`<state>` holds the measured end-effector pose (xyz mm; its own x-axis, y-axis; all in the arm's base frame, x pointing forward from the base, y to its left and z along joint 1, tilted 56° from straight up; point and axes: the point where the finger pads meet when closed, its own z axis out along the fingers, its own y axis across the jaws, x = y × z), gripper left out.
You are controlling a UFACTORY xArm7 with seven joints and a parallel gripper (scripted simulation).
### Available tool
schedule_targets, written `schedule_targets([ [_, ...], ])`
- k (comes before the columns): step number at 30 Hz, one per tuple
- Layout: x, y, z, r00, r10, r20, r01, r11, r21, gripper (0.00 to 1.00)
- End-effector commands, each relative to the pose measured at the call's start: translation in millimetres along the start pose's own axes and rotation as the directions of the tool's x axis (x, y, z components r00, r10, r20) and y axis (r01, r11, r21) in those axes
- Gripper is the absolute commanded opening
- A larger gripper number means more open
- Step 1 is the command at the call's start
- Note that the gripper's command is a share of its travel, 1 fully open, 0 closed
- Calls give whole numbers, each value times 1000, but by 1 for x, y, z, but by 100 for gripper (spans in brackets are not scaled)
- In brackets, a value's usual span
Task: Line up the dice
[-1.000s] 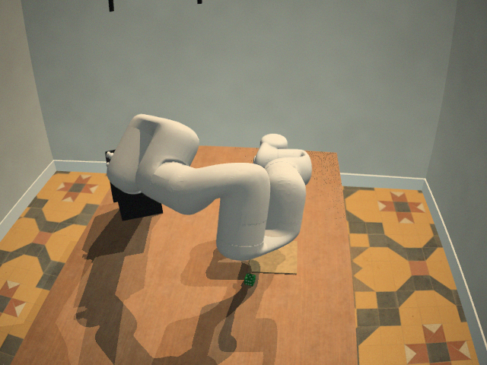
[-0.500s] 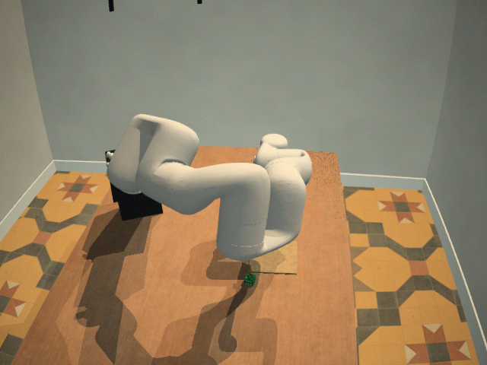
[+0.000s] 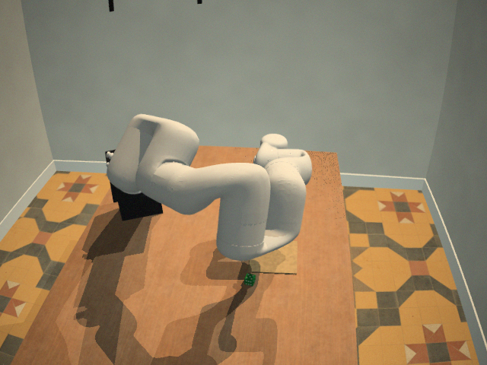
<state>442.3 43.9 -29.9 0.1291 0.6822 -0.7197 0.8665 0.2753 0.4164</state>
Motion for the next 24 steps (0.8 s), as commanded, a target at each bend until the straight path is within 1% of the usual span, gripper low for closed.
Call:
schedule_targets([
  [1,1,1,-2,1000,-1,-3,1,1000,-3,42],
  [14,1,1,-1,1000,-1,-3,1,1000,-3,42],
  [24,1,1,9,1000,-1,-3,1,1000,-3,42],
])
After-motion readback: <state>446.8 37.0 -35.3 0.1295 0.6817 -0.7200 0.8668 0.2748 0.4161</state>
